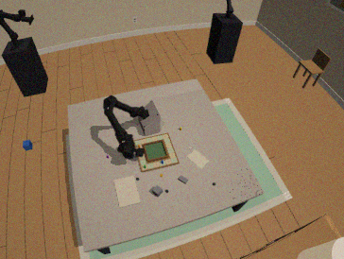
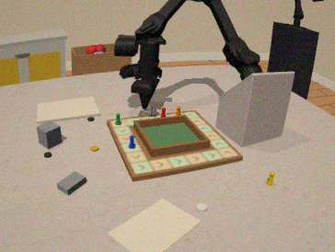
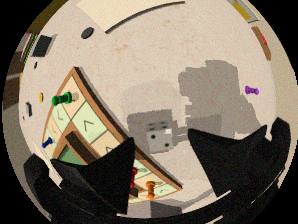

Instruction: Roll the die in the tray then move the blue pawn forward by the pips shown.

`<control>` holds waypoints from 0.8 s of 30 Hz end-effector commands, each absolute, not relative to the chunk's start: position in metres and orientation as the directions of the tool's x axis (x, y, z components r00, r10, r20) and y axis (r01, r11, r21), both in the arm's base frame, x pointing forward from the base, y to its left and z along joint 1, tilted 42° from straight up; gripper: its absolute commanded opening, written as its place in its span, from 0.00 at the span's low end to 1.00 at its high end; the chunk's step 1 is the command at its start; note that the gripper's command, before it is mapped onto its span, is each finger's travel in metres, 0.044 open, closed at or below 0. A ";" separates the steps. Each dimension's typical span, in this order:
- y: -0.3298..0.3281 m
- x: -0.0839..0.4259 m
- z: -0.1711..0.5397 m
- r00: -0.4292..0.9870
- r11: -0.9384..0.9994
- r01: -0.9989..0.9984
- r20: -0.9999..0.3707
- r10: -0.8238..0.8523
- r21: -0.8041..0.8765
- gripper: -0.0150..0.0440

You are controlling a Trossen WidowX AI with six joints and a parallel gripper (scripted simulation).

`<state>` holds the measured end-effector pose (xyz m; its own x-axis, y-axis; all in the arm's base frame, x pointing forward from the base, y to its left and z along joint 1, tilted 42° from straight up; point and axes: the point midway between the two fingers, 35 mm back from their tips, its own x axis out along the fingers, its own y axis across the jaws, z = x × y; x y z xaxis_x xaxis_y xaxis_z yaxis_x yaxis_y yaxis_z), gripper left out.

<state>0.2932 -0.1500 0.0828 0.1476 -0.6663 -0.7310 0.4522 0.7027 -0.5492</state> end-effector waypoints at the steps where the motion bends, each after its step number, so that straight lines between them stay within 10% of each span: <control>1: -0.154 0.291 0.072 0.134 0.708 0.437 -0.738 -0.661 -0.555 0.72; 10: -0.160 0.292 0.065 0.134 0.707 0.437 -0.737 -0.662 -0.556 0.72; 16: -0.160 0.292 0.065 0.134 0.707 0.437 -0.737 -0.662 -0.556 0.45; 24: -0.160 0.292 0.065 0.134 0.707 0.437 -0.737 -0.662 -0.556 0.36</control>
